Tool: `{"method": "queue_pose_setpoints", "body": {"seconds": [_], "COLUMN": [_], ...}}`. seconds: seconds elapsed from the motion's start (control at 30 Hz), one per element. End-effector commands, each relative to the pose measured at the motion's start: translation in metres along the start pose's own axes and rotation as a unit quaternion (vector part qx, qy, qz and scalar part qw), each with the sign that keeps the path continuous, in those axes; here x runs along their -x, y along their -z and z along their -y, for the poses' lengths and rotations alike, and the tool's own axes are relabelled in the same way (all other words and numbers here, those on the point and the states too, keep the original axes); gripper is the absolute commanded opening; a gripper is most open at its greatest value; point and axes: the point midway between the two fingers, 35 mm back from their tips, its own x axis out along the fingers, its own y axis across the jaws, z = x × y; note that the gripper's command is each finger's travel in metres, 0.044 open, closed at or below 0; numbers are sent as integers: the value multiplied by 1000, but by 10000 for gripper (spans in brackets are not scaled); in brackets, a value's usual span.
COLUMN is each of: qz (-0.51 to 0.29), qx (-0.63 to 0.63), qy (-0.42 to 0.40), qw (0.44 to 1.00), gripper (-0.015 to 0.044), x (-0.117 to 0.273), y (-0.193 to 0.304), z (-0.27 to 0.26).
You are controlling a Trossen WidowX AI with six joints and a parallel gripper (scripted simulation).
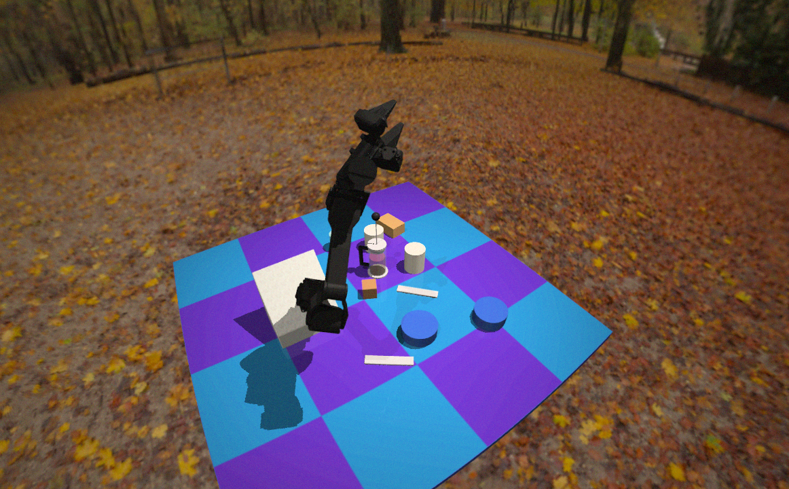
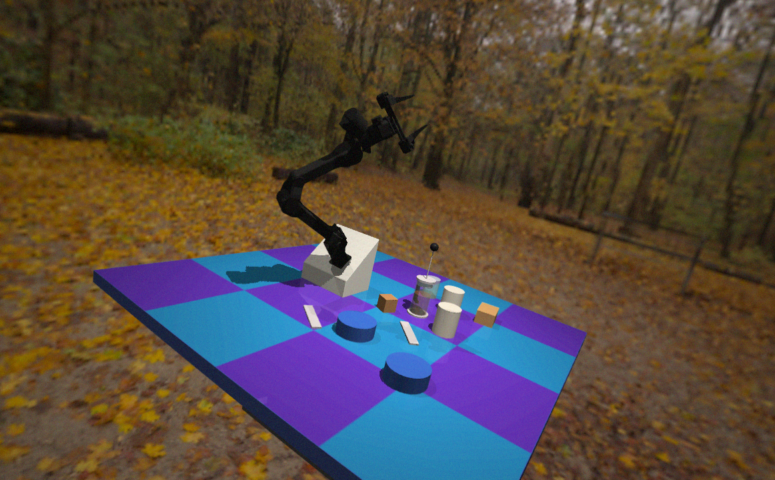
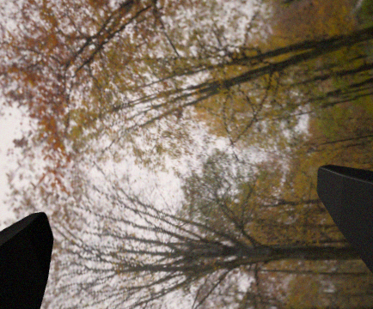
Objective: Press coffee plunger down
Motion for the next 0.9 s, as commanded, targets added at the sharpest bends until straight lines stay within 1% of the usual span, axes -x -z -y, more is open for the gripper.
{"method": "queue_pose_setpoints", "body": {"seconds": [0.0,0.17,0.3,0.43,0.5,0.6,0.63,0.67,0.7,0.87], "qz": [-39,-98,-160,-229,-266,-325,-340,-350,-353,-353], "qx": [122,271,394,508,562,634,652,662,665,665], "qy": [109,222,301,362,386,410,414,416,417,417], "qw": [986,932,854,747,682,569,537,517,509,510], "gripper": [440,440,440,440,440,440,440,440,440,440], "x": [-4,7,29,60,77,107,115,121,123,135], "y": [38,71,90,100,102,102,101,101,101,96], "z": [68,145,206,261,285,317,325,329,329,347]}}
